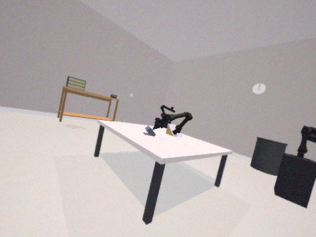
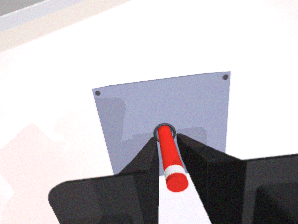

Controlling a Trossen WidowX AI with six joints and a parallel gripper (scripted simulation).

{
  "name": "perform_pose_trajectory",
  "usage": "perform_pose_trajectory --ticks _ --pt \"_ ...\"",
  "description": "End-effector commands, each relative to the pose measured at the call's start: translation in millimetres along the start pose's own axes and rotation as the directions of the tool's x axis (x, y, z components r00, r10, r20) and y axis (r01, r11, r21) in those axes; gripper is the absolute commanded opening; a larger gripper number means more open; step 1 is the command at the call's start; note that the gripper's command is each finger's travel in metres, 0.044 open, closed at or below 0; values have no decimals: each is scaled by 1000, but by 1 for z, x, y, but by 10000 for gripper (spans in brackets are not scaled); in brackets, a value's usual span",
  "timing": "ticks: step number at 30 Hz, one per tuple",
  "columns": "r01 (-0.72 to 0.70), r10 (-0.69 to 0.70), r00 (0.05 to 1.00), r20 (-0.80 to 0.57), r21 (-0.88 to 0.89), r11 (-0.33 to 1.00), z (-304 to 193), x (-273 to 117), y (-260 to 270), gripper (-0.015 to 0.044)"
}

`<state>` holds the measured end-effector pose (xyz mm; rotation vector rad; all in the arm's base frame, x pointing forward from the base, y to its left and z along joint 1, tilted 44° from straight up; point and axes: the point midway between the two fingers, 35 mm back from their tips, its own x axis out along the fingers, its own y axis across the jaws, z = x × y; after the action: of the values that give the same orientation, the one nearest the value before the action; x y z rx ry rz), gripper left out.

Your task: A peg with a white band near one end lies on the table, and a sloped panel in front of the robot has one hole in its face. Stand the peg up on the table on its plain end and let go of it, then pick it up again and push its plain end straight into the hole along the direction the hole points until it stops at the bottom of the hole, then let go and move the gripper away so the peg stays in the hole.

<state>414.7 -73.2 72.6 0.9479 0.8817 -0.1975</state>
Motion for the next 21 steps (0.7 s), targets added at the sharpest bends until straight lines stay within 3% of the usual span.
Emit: perform_pose_trajectory --ticks 1,11,21 --pt "1 -1 1000 0 0 1000 0 0 0 184" --pt "1 -1 1000 0 0 1000 0 -4 0 440" --pt "3 -3 1000 1 1 1000 2 -21 0 440"
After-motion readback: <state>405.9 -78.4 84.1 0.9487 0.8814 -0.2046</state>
